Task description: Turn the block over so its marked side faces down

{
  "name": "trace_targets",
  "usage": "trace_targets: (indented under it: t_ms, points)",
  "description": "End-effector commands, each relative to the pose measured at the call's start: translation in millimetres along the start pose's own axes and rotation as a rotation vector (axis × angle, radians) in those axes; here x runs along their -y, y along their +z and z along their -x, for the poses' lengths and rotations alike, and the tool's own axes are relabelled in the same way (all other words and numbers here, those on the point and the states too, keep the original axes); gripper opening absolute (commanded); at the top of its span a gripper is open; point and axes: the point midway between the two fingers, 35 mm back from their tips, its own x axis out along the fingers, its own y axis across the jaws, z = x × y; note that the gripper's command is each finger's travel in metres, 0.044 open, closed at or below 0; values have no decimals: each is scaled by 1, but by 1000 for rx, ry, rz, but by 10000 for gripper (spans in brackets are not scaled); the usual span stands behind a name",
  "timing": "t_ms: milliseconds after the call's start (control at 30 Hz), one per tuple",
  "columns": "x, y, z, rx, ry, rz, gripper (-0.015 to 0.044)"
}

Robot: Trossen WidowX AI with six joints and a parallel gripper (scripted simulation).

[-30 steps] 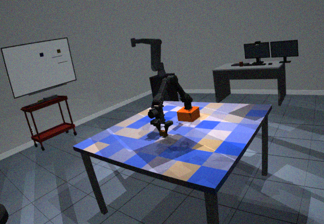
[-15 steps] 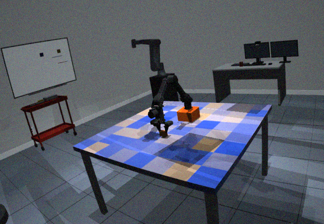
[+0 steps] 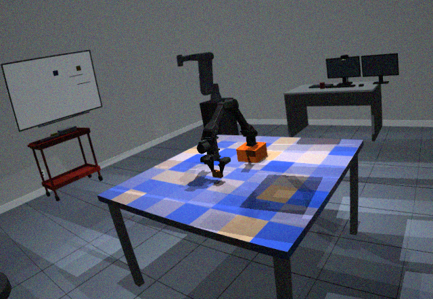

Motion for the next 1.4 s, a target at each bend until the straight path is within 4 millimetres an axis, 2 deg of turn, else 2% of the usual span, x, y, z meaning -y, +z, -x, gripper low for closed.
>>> trace_targets:
  t_ms: [0,633,1200,1367]
  points:
    - [0,2,0,47,1,4,0]
    - [0,4,-13,326,0,6,0]
    - [0,-6,-10,573,2,3,0]
    - [0,-7,-10,582,2,3,0]
